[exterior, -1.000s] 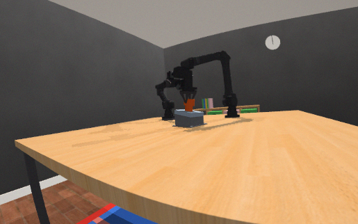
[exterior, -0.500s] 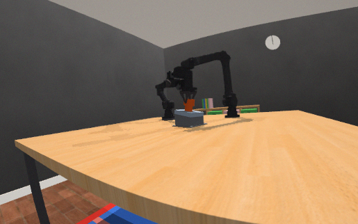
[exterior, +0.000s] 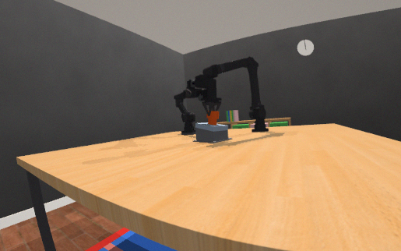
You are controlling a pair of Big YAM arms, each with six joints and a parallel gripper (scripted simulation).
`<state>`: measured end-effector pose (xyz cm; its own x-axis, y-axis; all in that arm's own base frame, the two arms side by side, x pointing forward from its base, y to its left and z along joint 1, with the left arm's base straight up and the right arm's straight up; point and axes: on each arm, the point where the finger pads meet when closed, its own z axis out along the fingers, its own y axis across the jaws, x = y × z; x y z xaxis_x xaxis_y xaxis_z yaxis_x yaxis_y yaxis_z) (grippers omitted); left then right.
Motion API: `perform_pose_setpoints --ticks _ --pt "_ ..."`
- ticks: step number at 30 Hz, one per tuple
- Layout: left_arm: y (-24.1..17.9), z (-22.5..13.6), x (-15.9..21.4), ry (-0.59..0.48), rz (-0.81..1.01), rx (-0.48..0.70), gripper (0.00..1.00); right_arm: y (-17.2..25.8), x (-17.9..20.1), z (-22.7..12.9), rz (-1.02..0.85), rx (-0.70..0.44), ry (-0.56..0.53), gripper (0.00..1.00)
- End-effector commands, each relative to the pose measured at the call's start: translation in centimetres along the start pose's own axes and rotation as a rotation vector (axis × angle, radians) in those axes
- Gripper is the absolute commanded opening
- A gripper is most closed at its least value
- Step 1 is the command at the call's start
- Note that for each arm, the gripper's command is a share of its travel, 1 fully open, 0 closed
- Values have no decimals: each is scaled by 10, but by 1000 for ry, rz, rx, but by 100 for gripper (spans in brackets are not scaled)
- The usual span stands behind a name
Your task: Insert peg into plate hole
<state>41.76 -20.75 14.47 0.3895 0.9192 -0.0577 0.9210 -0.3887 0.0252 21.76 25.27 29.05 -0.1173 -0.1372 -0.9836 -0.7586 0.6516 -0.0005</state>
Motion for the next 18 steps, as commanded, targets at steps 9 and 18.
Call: perform_pose_setpoints --ticks 9,18 --pt "30 -28 4 -2 10 -83 40 0 -18 0 1 2 -30 100" --pt "33 -30 1 -3 16 -96 40 0 -18 0 1 2 -30 100"
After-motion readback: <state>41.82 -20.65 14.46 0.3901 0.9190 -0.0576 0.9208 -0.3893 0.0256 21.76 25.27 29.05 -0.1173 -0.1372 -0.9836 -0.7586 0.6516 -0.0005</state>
